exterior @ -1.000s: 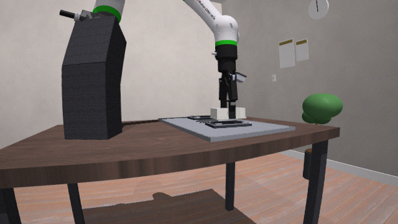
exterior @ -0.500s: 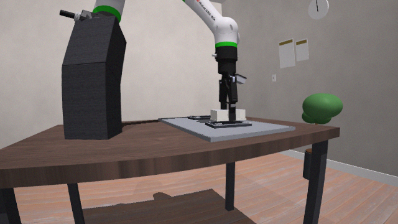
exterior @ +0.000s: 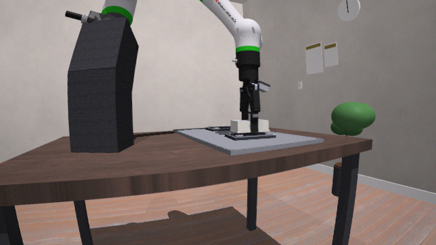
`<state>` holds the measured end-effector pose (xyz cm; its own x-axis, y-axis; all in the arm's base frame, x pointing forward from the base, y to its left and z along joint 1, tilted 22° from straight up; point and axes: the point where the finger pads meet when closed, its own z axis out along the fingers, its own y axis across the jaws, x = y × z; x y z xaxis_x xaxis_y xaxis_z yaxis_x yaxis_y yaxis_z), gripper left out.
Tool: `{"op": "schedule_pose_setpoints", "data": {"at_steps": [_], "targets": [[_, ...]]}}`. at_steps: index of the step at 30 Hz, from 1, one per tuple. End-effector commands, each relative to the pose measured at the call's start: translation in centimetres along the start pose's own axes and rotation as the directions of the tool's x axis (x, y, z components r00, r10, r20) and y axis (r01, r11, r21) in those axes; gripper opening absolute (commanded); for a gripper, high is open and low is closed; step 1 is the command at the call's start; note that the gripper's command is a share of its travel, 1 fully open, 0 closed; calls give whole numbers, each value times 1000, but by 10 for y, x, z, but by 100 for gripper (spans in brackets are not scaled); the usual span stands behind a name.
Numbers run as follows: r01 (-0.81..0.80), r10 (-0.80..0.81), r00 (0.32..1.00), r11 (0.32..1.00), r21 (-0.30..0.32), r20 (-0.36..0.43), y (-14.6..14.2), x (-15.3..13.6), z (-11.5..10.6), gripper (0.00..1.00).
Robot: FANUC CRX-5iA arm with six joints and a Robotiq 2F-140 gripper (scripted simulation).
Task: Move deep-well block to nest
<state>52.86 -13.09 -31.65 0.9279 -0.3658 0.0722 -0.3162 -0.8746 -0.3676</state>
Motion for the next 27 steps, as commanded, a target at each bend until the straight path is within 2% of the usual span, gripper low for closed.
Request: {"op": "schedule_pose_setpoints", "data": {"at_steps": [1,27], "targets": [[0,0,1000,1000,0,-2,0,1,0,10],[0,0,1000,1000,0,-2,0,1,4,10]]}}
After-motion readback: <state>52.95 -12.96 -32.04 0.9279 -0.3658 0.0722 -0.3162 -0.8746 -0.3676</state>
